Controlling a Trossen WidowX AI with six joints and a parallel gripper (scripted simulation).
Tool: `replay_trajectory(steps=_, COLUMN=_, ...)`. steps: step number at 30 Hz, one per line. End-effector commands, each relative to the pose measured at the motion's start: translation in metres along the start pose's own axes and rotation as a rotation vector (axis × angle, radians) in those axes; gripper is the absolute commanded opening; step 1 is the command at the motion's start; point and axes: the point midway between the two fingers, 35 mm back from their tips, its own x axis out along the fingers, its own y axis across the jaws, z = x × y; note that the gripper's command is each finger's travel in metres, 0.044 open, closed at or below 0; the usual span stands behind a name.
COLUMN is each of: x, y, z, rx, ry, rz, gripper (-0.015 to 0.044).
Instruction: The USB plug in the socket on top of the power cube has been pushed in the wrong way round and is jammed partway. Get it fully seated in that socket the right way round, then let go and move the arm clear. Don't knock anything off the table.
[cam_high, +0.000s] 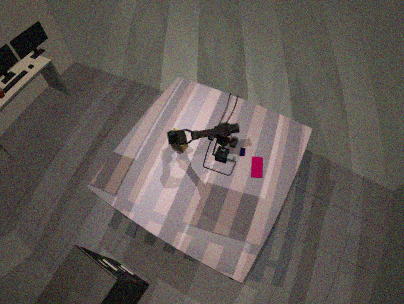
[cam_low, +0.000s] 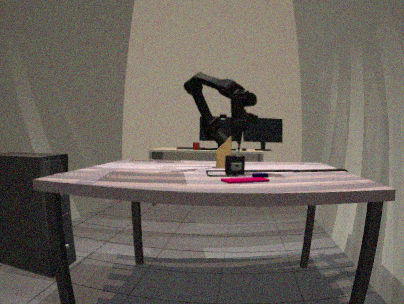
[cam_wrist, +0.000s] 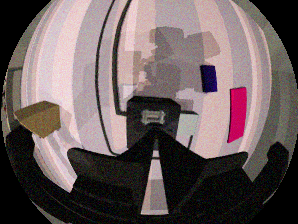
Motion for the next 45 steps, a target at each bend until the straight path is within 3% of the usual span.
replay_trajectory(steps=1, x=0.0016, y=0.0010, z=0.0007, rx=-0.005, ry=-0.007, rz=0.005, gripper=0.0000)
replay_trajectory(steps=45, x=0.0070, y=0.0012, z=0.0019, rx=-0.009, ry=-0.027, rz=0.006, gripper=0.0000)
